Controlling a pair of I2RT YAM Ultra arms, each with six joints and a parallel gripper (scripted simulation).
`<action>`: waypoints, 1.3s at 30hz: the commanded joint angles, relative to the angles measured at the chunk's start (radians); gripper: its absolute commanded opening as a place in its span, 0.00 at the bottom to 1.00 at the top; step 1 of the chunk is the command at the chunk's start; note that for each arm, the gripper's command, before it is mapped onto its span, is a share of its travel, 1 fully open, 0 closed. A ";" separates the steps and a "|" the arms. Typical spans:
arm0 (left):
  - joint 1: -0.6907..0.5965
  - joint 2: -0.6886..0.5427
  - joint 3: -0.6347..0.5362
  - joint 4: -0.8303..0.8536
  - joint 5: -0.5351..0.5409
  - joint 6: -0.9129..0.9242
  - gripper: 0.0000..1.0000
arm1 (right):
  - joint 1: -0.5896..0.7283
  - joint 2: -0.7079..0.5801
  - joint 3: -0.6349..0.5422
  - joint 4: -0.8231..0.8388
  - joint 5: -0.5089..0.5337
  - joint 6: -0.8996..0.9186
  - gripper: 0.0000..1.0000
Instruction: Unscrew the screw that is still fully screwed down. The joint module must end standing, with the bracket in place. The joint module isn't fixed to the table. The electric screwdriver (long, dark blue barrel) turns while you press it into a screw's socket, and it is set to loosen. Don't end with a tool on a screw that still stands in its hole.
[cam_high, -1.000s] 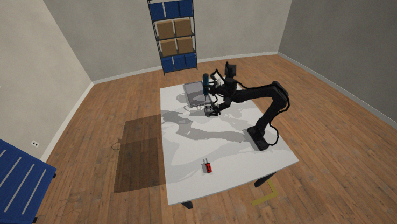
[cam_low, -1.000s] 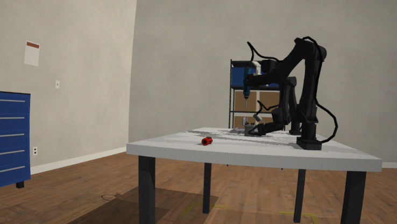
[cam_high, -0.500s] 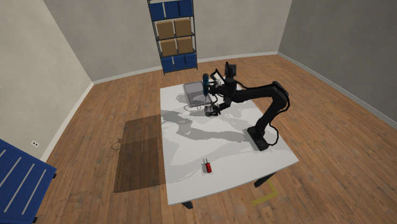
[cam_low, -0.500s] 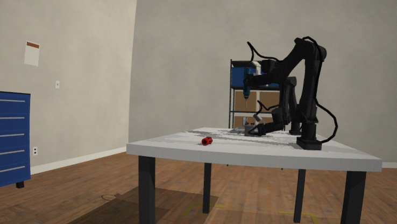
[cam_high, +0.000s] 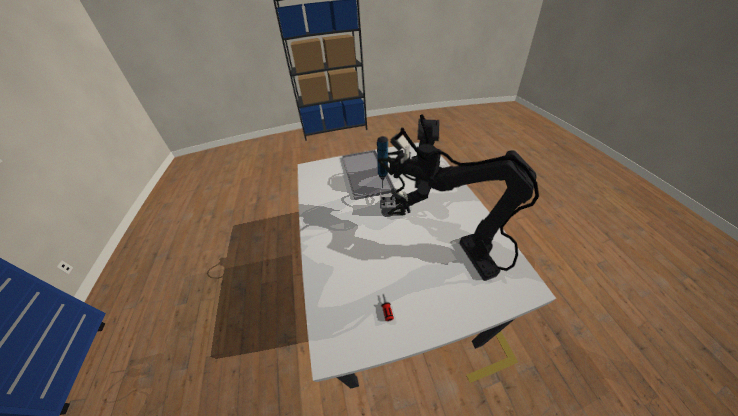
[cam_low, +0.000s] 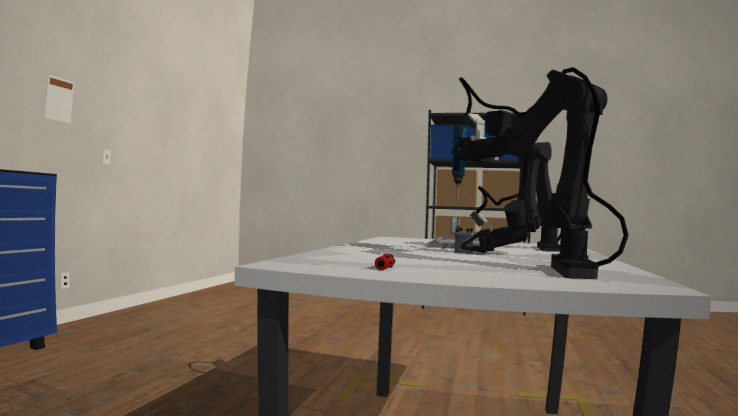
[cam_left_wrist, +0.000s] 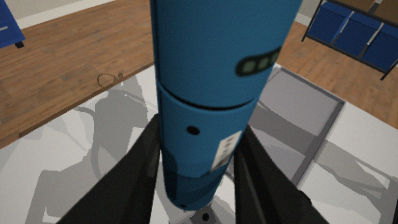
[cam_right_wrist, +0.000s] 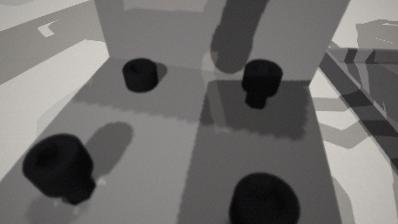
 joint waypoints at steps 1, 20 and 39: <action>0.001 -0.012 0.031 0.069 0.011 -0.010 0.42 | 0.000 -0.008 0.002 0.001 0.005 0.001 0.59; 0.001 -0.011 0.027 0.067 0.011 -0.010 0.42 | 0.000 -0.008 0.002 0.001 0.005 0.001 0.59; 0.000 -0.006 -0.008 0.070 0.011 -0.011 0.42 | 0.000 -0.008 0.002 0.001 0.005 0.001 0.59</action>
